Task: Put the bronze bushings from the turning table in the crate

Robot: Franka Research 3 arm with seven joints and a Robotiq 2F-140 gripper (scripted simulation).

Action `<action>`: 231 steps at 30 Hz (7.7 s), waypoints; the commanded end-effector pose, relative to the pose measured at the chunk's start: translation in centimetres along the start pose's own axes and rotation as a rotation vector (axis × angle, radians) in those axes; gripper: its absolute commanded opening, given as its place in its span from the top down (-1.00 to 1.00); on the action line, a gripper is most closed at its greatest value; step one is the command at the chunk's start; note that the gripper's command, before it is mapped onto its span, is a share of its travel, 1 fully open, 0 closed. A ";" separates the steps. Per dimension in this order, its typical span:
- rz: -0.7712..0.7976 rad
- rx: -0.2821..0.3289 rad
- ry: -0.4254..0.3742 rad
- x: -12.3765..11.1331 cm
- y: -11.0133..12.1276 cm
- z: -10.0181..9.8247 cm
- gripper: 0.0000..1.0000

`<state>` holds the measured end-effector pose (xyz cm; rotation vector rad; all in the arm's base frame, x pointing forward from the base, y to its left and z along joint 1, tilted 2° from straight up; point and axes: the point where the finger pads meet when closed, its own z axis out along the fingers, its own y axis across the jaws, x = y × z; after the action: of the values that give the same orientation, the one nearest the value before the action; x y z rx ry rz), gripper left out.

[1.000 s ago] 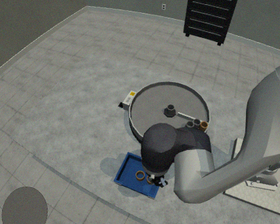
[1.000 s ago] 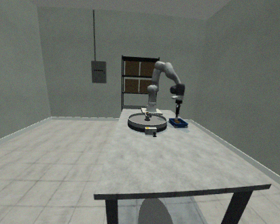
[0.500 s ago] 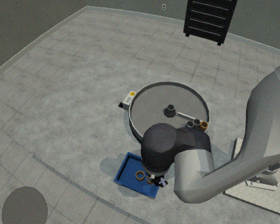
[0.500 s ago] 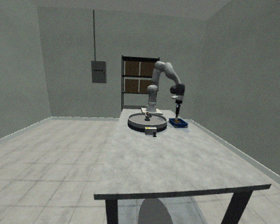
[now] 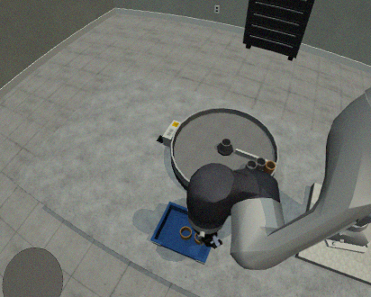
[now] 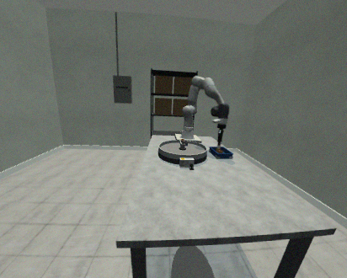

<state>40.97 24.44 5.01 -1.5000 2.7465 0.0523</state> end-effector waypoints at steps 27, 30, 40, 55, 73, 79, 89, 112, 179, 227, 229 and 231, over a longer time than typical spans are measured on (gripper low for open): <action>-0.002 0.000 -0.004 0.0 0.0 0.7 1.00; -0.002 0.000 -0.004 0.0 0.0 0.7 1.00; -0.002 0.000 -0.004 0.0 0.0 0.7 1.00; -0.002 0.000 -0.004 0.0 0.0 0.7 1.00; -0.002 0.000 -0.004 0.0 0.0 0.7 0.79; -0.002 0.000 -0.004 0.0 0.0 0.7 0.79; -0.002 0.000 -0.004 0.0 0.0 0.7 0.79; -0.002 0.000 -0.004 0.0 0.0 -1.2 0.79; -0.002 0.000 -0.004 0.0 0.0 -8.2 0.79; -0.296 -0.001 -0.004 6.3 -1.3 -8.1 0.45; -0.325 0.000 -0.004 7.0 -1.6 -8.1 0.45; -0.356 0.000 -0.004 7.7 -1.8 -8.2 0.45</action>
<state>38.32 17.80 12.83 -1.7720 2.5804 0.0482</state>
